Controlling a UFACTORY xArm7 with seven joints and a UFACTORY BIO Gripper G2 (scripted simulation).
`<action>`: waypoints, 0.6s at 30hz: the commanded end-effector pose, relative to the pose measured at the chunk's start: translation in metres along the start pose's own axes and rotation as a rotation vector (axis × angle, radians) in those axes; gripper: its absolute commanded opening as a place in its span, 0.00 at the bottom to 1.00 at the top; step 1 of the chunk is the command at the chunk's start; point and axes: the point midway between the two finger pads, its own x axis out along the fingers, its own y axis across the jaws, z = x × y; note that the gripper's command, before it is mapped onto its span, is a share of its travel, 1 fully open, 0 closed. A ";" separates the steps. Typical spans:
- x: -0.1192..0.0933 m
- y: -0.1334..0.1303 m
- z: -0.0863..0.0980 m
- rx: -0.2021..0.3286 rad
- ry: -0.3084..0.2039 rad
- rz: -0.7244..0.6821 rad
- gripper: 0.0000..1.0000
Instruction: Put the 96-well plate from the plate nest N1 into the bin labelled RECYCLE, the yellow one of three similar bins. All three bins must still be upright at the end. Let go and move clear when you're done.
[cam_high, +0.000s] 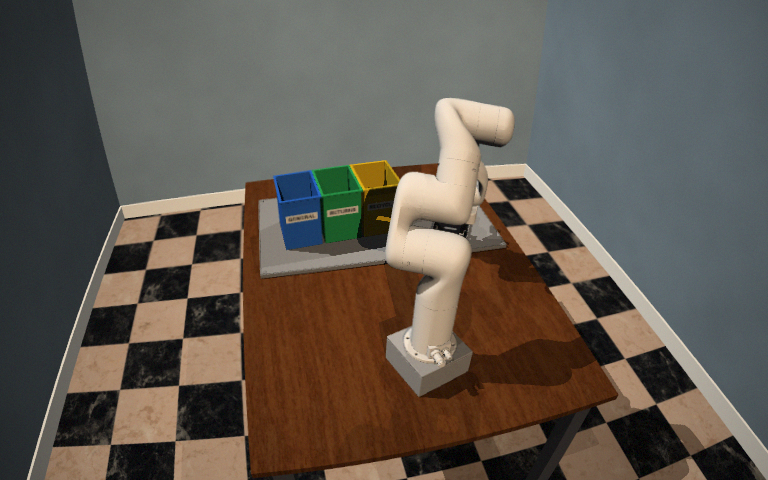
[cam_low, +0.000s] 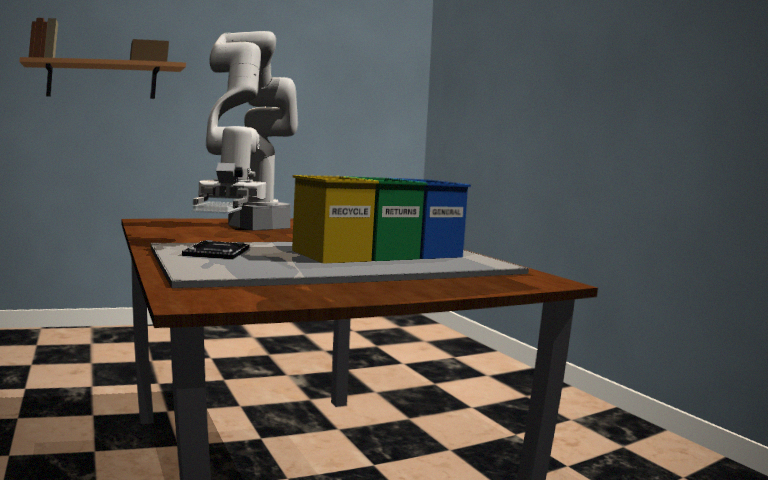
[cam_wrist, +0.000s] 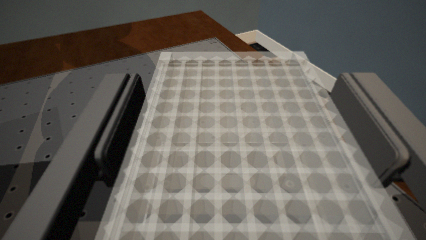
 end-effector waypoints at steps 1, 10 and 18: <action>-0.001 0.000 0.008 0.000 0.003 0.000 0.00; -0.001 0.000 0.020 0.000 0.003 0.000 0.00; -0.001 0.000 0.033 0.000 0.003 0.000 0.00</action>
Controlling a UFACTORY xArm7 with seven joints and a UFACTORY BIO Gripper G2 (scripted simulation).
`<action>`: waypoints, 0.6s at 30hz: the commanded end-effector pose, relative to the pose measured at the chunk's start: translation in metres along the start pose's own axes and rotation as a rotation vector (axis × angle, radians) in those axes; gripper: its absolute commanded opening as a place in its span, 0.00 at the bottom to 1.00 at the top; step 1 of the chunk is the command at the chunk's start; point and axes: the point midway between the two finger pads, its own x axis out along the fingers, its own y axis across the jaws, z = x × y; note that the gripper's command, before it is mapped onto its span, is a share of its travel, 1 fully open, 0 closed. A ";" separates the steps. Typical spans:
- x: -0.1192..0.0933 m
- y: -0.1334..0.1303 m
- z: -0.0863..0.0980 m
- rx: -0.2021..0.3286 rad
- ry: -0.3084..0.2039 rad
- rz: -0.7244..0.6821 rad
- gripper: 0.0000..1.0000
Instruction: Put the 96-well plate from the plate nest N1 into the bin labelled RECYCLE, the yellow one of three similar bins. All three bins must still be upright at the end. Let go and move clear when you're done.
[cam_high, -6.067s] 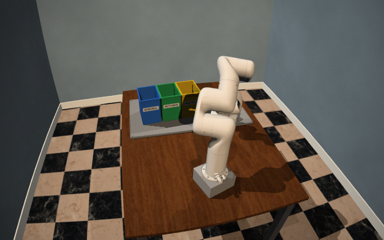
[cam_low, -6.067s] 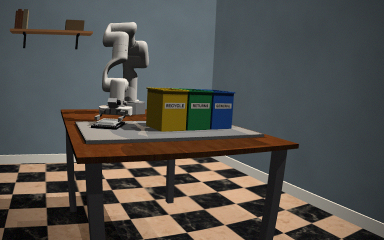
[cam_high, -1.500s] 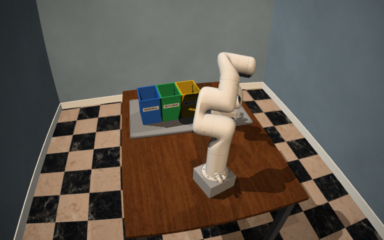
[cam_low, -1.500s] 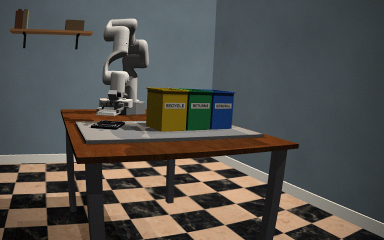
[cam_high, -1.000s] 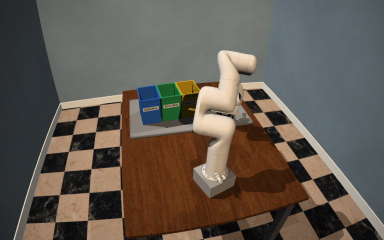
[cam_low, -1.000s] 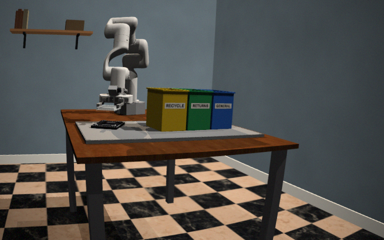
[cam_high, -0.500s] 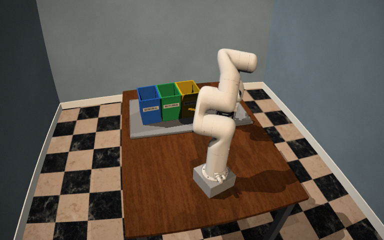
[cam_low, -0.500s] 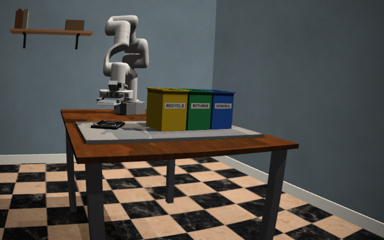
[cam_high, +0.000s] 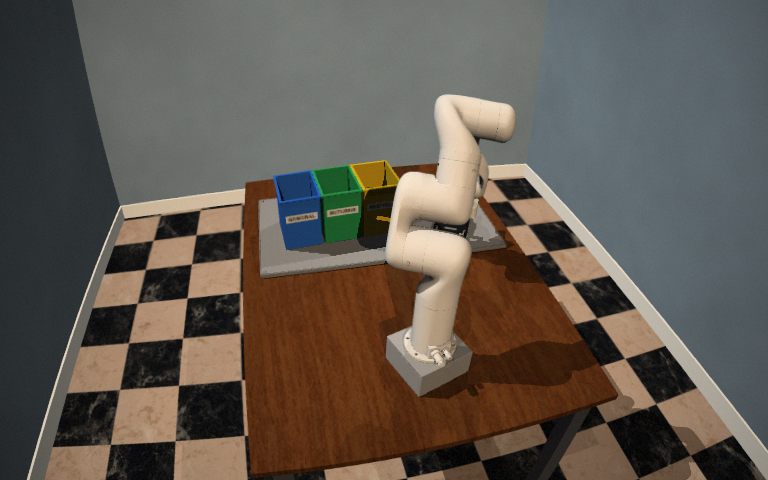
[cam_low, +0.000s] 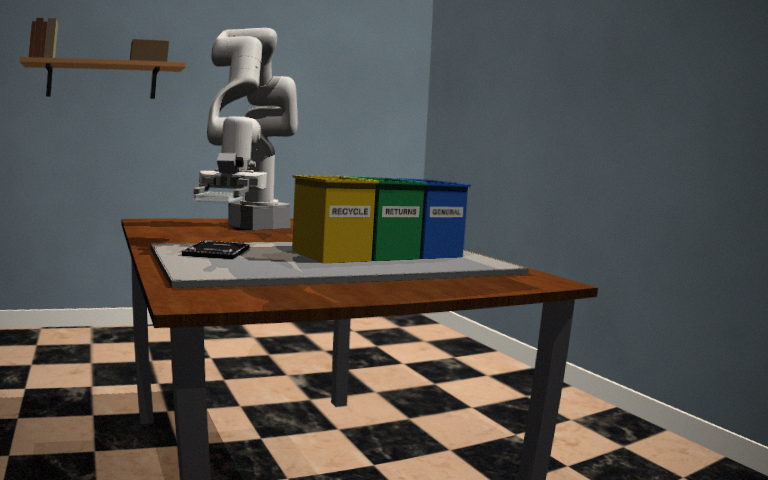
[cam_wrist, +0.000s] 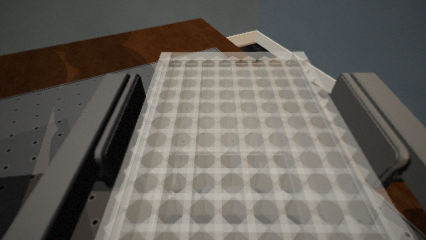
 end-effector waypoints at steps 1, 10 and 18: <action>0.001 0.000 0.012 0.000 -0.005 0.000 0.00; 0.001 0.000 0.023 0.000 -0.005 0.000 0.00; 0.001 0.000 0.037 0.000 -0.005 0.000 0.00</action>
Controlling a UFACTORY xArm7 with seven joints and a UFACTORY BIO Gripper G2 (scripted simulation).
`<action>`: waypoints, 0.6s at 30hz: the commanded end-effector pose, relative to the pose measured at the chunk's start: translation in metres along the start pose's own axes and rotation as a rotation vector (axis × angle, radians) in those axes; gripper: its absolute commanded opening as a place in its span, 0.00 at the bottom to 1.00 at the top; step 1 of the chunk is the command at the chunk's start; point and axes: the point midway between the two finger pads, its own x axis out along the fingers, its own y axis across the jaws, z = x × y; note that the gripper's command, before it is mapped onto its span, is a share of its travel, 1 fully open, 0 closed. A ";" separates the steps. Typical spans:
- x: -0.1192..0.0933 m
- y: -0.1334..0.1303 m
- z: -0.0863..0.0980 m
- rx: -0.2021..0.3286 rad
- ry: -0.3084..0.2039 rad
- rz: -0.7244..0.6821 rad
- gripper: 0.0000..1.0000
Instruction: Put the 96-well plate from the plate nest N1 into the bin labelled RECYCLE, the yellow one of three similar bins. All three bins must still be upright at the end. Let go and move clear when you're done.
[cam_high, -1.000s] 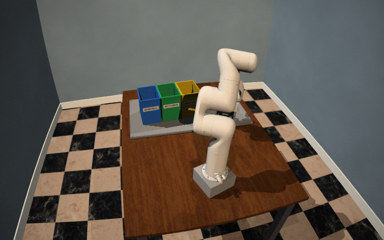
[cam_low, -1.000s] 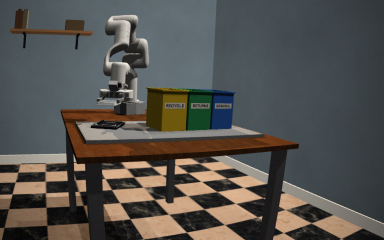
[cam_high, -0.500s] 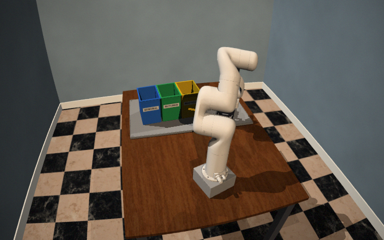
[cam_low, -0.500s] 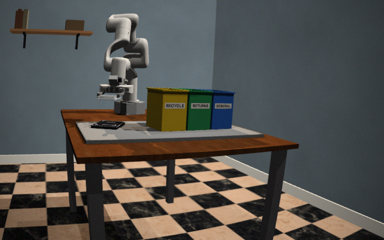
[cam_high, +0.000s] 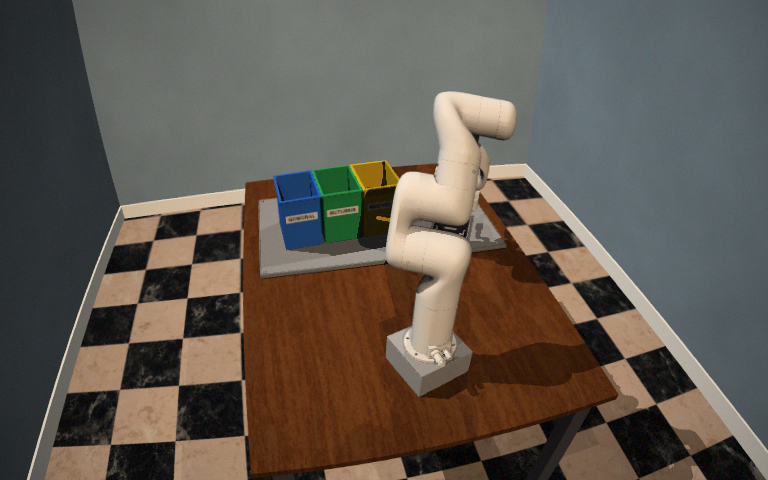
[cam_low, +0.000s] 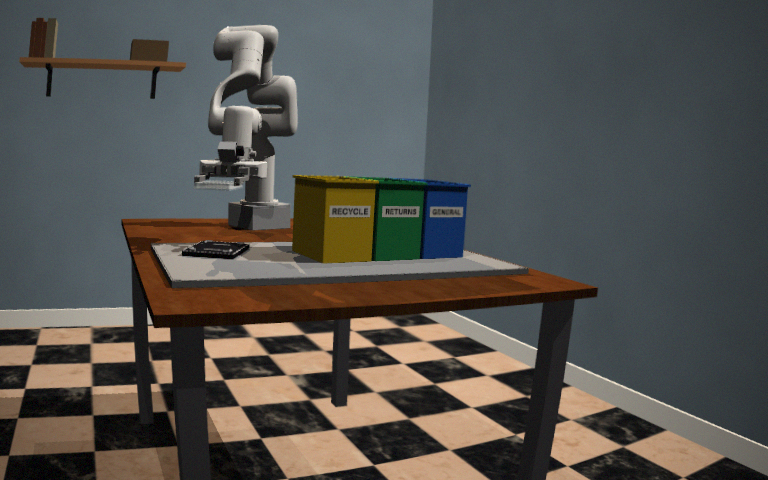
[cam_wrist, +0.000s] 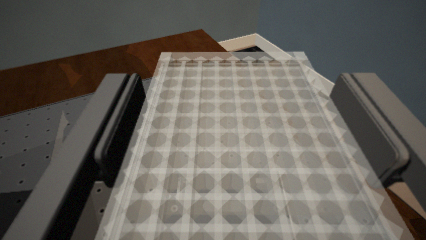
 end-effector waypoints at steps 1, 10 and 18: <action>0.001 0.000 0.011 0.000 -0.004 0.000 0.00; 0.001 0.000 0.023 0.000 -0.005 0.000 0.00; 0.001 0.000 0.036 0.000 -0.005 0.000 0.00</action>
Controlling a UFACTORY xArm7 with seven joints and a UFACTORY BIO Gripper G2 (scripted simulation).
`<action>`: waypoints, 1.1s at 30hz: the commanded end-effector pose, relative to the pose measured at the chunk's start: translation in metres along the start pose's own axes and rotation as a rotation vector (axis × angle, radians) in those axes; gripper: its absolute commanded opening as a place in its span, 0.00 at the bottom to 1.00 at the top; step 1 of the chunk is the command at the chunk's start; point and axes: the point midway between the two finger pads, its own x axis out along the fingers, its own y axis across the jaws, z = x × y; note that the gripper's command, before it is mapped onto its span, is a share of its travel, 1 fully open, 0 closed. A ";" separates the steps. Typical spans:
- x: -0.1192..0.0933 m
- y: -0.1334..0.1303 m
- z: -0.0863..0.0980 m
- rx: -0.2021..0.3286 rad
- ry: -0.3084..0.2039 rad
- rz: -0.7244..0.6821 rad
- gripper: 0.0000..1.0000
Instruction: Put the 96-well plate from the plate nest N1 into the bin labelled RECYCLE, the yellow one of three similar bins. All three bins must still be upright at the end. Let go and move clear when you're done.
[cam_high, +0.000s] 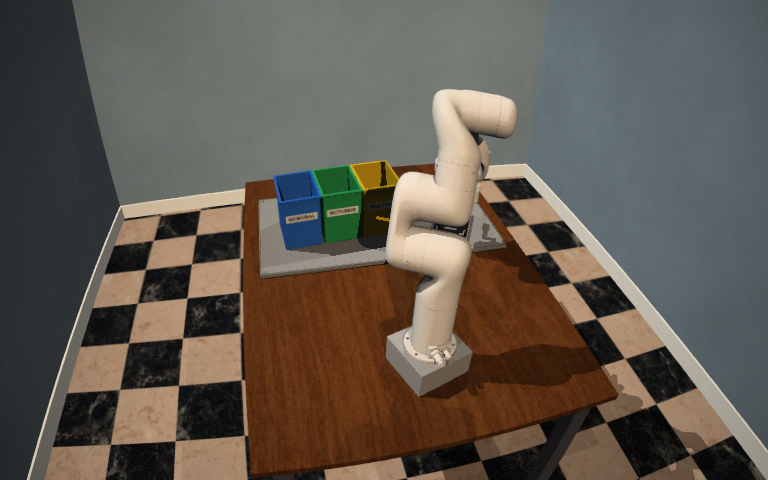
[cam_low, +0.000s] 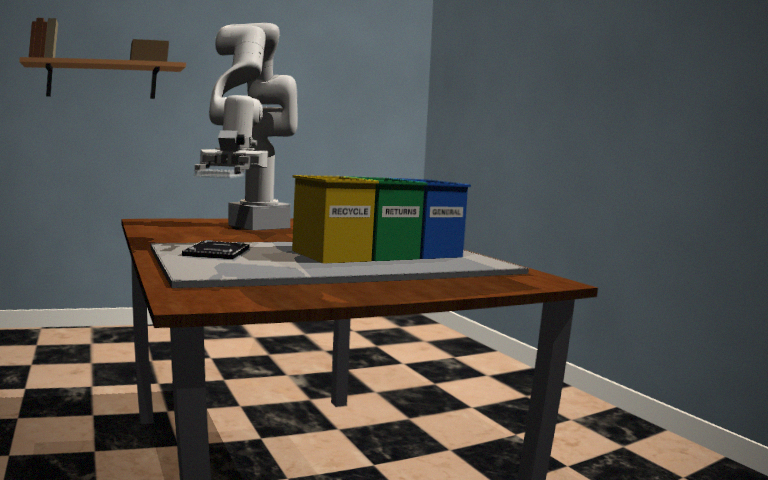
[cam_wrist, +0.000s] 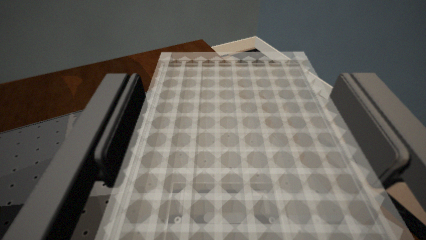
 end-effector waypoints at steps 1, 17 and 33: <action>0.001 0.000 0.011 0.000 -0.005 0.000 0.00; 0.001 0.000 0.035 0.000 -0.005 0.000 0.00; 0.000 0.007 0.036 0.000 -0.005 0.067 0.00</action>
